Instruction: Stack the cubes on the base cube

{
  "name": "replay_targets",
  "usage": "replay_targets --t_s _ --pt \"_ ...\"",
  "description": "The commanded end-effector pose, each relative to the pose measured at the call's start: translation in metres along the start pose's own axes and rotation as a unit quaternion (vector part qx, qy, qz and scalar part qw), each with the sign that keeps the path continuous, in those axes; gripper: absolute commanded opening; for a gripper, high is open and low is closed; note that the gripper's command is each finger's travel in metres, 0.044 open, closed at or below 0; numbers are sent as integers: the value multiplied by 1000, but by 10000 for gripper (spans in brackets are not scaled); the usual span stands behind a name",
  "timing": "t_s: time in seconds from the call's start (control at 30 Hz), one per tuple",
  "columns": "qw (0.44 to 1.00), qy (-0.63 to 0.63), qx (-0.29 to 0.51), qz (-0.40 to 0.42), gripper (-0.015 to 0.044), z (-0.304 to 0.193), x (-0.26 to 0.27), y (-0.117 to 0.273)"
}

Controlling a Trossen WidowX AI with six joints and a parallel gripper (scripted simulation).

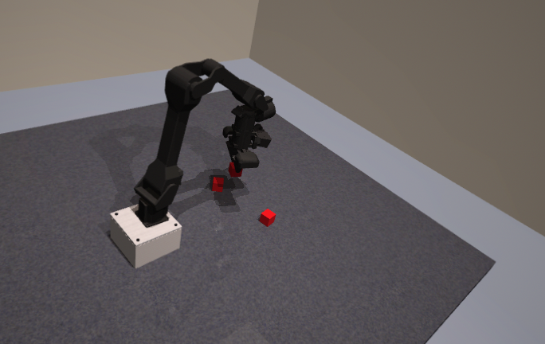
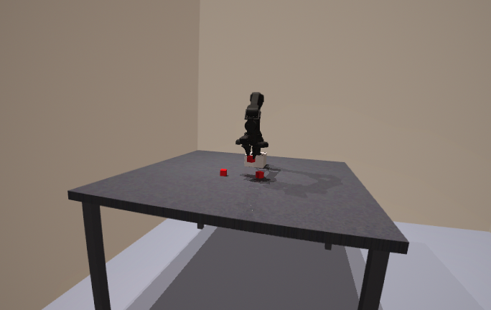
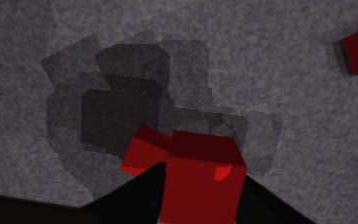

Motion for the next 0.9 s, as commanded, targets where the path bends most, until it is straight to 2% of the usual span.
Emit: replay_targets --t_s 0.0,0.53,0.87 --pt "999 48 3 -2 105 -10 7 -7" --pt "973 232 5 0 105 -48 33 -26" --pt "971 240 5 0 105 -50 34 -27"
Point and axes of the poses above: the point midway between the two fingers, 35 mm back from their tips, its own y axis back along the fingers, its own x axis across the jaws, z = x × y, the point moved 6 cm from there along y, back along the fingers, and after that the axes turned 5 degrees about y, right-handed, at the moved point
